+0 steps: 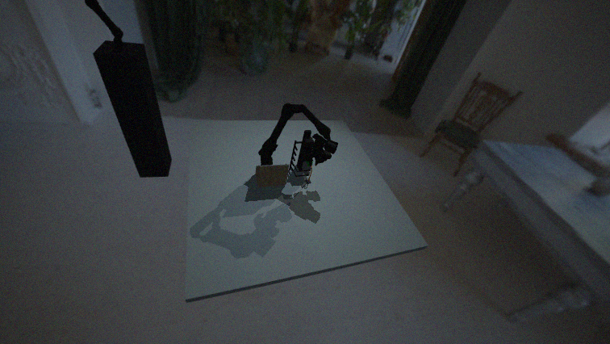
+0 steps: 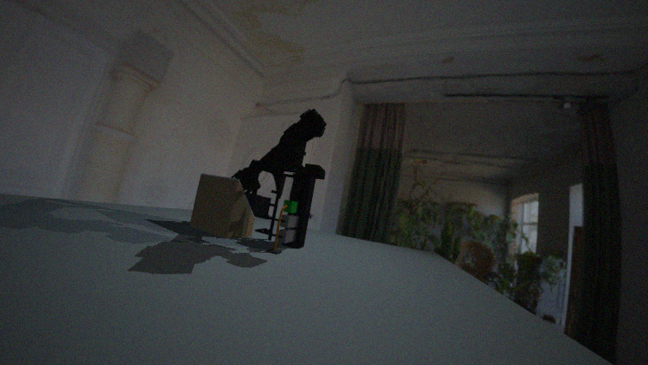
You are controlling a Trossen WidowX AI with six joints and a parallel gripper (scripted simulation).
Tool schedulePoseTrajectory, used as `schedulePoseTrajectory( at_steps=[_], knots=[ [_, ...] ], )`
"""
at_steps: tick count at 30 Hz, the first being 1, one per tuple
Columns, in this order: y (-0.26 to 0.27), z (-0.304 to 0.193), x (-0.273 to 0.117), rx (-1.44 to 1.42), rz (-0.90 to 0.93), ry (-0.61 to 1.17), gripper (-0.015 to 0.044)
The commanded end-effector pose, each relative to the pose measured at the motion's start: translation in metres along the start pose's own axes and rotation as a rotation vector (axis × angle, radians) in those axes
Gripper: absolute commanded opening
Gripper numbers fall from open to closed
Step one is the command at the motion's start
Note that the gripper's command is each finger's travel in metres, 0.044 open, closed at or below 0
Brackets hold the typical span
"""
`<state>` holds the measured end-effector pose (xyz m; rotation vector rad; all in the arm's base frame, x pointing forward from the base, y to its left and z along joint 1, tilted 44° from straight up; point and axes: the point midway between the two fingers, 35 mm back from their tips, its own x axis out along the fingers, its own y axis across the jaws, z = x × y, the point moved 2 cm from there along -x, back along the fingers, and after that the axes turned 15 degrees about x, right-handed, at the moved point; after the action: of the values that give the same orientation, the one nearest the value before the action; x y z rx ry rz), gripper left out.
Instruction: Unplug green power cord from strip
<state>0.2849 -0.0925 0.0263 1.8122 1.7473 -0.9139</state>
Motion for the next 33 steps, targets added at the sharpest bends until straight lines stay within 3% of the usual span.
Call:
schedulePoseTrajectory(
  at_steps=[1, 33],
  knots=[
    [0.000, 0.000, 0.000, -0.004, -0.003, 0.009, 0.0160],
    [-0.012, -0.039, 0.002, -0.004, -0.004, 0.011, 0.0160]
  ],
)
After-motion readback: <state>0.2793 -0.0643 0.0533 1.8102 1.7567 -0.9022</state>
